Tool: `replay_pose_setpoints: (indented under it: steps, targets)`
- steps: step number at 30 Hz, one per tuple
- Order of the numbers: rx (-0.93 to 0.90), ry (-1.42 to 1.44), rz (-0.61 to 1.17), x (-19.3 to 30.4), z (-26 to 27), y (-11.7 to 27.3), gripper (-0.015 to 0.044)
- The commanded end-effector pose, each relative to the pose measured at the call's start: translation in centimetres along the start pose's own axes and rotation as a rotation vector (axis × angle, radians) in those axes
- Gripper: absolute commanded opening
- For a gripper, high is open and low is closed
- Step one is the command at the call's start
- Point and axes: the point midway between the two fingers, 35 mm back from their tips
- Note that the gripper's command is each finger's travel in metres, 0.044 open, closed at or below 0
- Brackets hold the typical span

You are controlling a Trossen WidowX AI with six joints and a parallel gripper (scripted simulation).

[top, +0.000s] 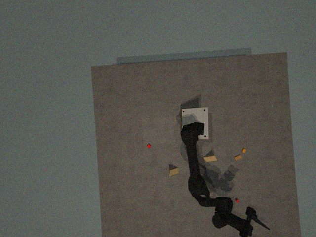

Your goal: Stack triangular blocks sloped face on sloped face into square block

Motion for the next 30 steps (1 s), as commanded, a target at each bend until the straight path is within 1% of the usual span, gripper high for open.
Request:
replay_pose_setpoints:
  steps: [1,2,7,12,16,23,30]
  targets:
    - [-0.005,0.000,-0.006,-0.1,0.2,0.1,0.0426]
    - [-0.019,0.001,-0.024,-0.3,0.9,0.4,0.0440]
    - [-0.135,0.011,-0.214,-1.9,6.6,4.4,0.0440]
    - [-0.218,0.022,-0.436,-3.1,11.3,9.6,0.0440]
    - [-0.251,0.028,-0.627,-3.4,14.1,14.4,0.0440]
    - [-0.226,0.017,-0.966,-2.0,16.3,23.6,0.0440]
    - [-0.115,-0.025,-1.235,1.3,15.7,31.3,0.0440]
Point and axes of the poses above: the point midway between the two fingers, 35 mm back from their tips, its own y axis back along the fingers, its own z axis across the jaws, x = y × z, and after that the axes turned 6 degrees about y, right-handed
